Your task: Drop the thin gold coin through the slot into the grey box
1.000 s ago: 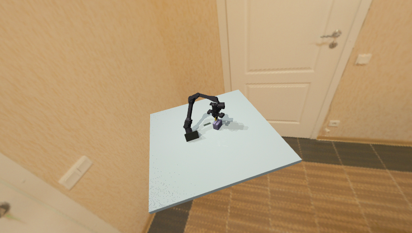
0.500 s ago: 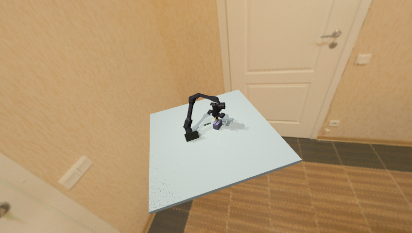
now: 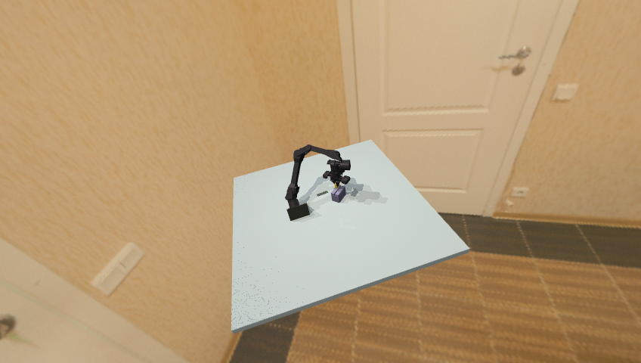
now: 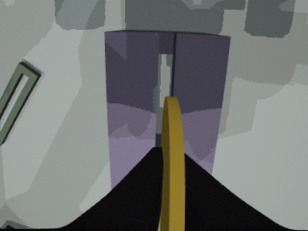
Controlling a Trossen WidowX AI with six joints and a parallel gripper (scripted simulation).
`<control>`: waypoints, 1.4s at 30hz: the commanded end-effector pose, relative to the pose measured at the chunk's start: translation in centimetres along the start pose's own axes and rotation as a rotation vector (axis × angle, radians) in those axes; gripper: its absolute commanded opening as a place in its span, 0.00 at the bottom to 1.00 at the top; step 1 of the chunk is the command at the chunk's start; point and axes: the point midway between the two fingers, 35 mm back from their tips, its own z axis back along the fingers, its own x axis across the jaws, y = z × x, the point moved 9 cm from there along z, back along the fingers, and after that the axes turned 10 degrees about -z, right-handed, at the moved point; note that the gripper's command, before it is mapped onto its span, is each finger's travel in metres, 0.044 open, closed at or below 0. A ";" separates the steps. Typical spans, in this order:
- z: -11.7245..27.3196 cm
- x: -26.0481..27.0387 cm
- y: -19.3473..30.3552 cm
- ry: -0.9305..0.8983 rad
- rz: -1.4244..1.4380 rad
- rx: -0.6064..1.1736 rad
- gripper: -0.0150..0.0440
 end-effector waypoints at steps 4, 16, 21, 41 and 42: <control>-0.4 0.1 0.1 -0.001 -0.012 0.000 0.25; -1.1 0.1 0.0 -0.002 -0.012 0.000 0.25; -1.4 0.1 0.0 -0.002 -0.011 0.000 0.25; -1.6 0.0 0.0 0.003 -0.004 0.003 0.53; -1.6 0.0 0.0 0.003 -0.004 0.003 0.53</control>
